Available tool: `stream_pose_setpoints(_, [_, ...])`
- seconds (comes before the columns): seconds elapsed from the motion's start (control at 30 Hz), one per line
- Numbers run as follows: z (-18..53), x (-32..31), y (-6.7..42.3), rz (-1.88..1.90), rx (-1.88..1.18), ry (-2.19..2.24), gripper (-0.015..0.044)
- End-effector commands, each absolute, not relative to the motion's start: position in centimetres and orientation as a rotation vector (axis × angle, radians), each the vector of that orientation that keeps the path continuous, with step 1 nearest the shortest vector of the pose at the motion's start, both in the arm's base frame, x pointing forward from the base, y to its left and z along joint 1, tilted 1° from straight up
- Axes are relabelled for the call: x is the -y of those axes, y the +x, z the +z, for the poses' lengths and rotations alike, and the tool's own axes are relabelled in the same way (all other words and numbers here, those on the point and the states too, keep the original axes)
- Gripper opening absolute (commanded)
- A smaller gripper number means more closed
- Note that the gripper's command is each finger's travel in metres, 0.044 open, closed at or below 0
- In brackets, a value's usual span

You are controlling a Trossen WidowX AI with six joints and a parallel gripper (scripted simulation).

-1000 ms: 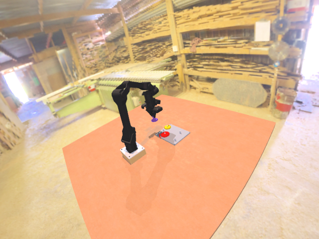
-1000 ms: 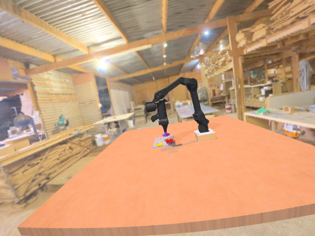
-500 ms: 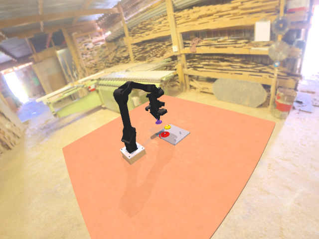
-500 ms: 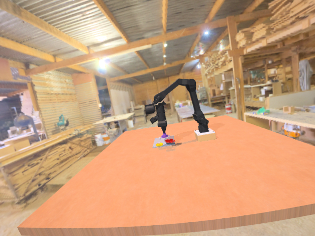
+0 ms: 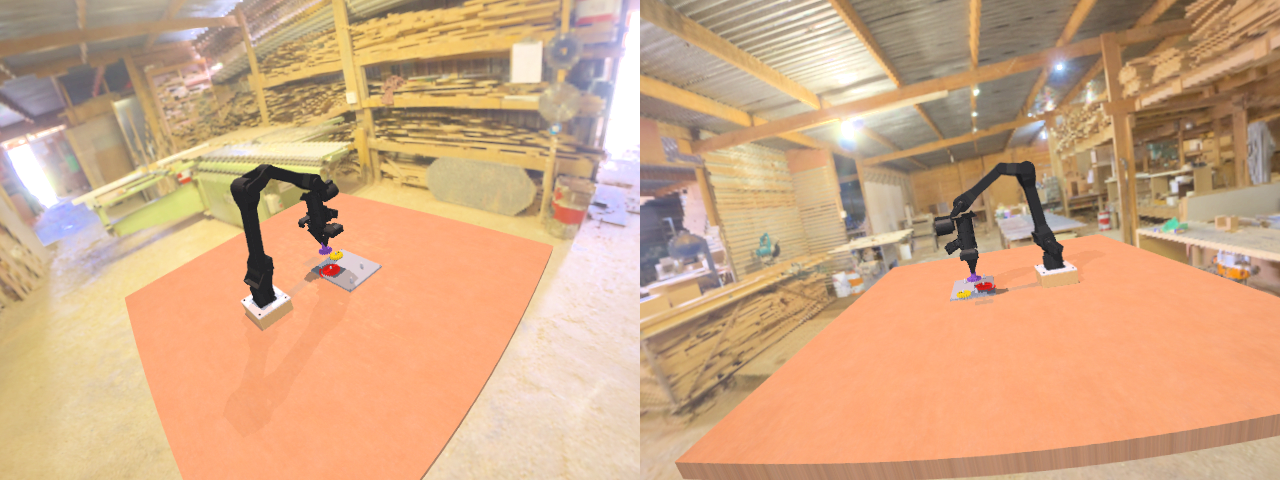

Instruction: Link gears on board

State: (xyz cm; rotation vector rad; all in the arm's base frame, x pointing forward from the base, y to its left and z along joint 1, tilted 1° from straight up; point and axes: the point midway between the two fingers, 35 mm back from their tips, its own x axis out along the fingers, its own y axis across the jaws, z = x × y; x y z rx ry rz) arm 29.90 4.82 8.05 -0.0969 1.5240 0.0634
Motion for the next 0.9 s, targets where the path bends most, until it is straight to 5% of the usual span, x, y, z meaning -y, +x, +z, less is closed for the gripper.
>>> stream_pose_setpoints(0.0, [7.9, -4.62, 29.85, 0.07, -1.527, -0.097, 0.0])
stream_pose_setpoints(0.87, [7.51, -4.66, 29.87, 0.133, -1.525, -0.162, 0.0])
